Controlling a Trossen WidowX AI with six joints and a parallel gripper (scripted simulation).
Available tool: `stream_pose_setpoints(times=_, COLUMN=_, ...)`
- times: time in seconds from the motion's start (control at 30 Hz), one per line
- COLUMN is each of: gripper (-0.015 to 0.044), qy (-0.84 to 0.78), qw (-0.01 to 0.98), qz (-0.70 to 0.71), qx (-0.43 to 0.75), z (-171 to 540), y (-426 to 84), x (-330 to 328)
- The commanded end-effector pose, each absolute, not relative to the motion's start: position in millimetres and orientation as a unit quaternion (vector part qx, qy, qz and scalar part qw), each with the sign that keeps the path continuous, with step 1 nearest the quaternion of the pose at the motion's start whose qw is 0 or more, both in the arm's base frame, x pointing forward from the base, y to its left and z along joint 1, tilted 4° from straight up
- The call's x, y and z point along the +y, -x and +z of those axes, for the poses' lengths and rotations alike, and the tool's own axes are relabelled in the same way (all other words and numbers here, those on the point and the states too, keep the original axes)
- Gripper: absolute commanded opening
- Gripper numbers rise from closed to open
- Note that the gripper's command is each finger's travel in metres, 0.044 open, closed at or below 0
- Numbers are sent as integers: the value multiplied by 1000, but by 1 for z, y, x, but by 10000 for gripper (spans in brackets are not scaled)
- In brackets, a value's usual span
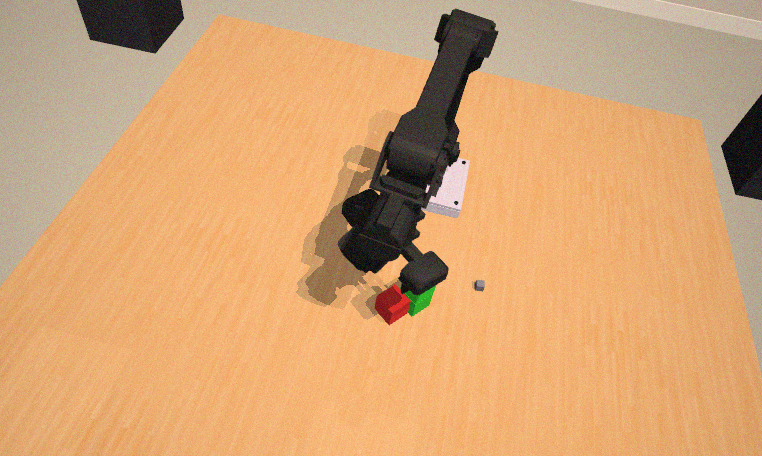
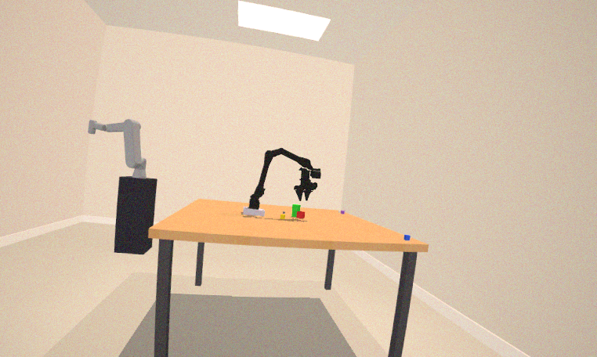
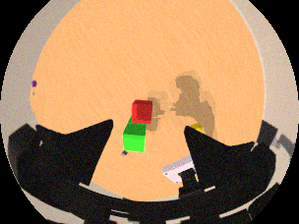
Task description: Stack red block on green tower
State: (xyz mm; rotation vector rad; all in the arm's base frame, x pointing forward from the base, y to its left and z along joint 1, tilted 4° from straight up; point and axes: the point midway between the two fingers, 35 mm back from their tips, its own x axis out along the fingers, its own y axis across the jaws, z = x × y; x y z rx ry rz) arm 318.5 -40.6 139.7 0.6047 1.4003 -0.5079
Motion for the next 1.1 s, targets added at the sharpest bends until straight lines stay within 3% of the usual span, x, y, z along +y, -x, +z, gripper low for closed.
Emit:
stream_pose_setpoints(times=0.0, gripper=440, qy=-267, qw=685, qz=-221, qx=641, z=135, y=-321, x=-30)
stream_pose_setpoints(times=0.47, gripper=440, qy=-267, qw=685, qz=-221, qx=641, z=80, y=-329, x=-26)
stream_pose_setpoints(times=1.07, gripper=440, qy=-267, qw=685, qz=-221, qx=641, z=61, y=-332, x=-24)
